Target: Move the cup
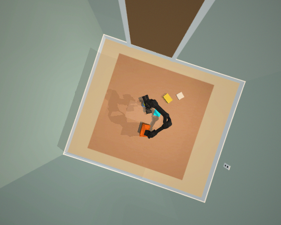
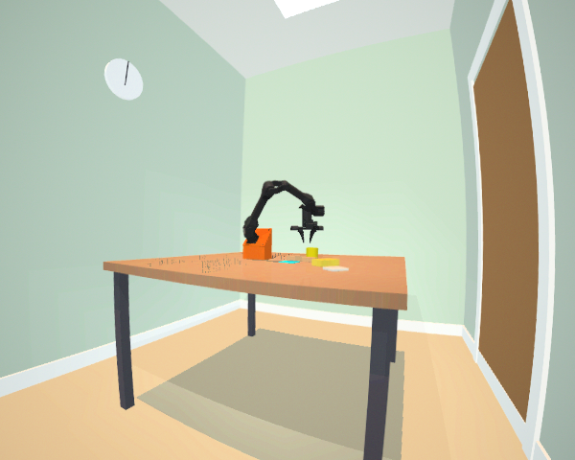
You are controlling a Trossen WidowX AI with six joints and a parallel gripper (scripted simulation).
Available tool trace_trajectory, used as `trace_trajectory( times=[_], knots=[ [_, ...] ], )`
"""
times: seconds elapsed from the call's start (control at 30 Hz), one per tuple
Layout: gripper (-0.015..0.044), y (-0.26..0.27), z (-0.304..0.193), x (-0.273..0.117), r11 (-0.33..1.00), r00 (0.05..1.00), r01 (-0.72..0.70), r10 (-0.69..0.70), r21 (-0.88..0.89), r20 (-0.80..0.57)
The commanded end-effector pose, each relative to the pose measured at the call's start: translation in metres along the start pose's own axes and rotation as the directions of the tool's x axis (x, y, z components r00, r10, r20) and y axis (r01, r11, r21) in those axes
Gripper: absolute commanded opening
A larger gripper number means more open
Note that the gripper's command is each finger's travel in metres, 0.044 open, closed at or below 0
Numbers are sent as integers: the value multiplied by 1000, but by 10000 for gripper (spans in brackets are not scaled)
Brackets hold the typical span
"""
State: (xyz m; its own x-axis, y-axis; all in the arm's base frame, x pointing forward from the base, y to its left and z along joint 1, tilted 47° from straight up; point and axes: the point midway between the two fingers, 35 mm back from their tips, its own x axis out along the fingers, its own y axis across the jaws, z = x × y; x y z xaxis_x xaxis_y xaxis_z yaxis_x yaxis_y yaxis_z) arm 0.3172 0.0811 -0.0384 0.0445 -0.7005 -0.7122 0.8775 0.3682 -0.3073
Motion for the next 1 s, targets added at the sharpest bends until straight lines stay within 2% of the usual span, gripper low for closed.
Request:
trace_trajectory(
  times=[0.0, 0.97],
  knots=[
    [167, 1, 0, 2, 1000, 1000, 17, -17, 16, 20],
    [167, 1, 2, 46, 1000, 1000, 17, -17, 16, 21]
  ],
)
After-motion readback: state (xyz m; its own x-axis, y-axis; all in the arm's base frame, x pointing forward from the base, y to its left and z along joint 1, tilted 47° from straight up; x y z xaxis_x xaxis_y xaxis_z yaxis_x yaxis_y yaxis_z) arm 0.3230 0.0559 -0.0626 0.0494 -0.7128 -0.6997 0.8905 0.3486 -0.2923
